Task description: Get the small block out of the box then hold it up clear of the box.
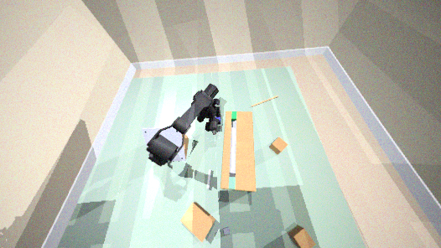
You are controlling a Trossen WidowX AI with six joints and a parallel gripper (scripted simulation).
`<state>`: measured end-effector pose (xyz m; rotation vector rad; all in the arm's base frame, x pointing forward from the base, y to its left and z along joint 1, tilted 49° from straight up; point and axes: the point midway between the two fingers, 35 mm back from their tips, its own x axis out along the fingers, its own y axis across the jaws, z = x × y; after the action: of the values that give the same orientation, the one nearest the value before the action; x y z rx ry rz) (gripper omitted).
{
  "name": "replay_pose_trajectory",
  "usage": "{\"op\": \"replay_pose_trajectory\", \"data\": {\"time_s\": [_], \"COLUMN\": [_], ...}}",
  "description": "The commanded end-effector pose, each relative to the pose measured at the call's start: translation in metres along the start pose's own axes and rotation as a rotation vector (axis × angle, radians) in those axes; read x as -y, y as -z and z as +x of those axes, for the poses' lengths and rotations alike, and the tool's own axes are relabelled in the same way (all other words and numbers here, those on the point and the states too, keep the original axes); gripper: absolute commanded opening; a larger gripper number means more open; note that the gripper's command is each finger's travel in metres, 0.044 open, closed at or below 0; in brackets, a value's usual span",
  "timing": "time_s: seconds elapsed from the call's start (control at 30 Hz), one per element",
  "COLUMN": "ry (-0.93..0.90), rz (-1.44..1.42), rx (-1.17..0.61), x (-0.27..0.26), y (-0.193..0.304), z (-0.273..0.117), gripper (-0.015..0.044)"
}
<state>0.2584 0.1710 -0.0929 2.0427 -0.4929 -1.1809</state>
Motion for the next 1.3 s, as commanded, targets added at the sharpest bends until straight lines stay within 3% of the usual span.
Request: {"op": "replay_pose_trajectory", "data": {"time_s": [0.0, 0.67, 1.27], "ry": [0.03, 0.27, 0.278], "rz": [-0.047, -0.543, -0.56], "rx": [0.0, -0.074, -0.078], "x": [-0.001, -0.022, -0.023], "y": [0.002, -0.011, -0.012], "z": [-0.014, -0.113, -0.116], "gripper": [0.0, 0.0, 0.0]}}
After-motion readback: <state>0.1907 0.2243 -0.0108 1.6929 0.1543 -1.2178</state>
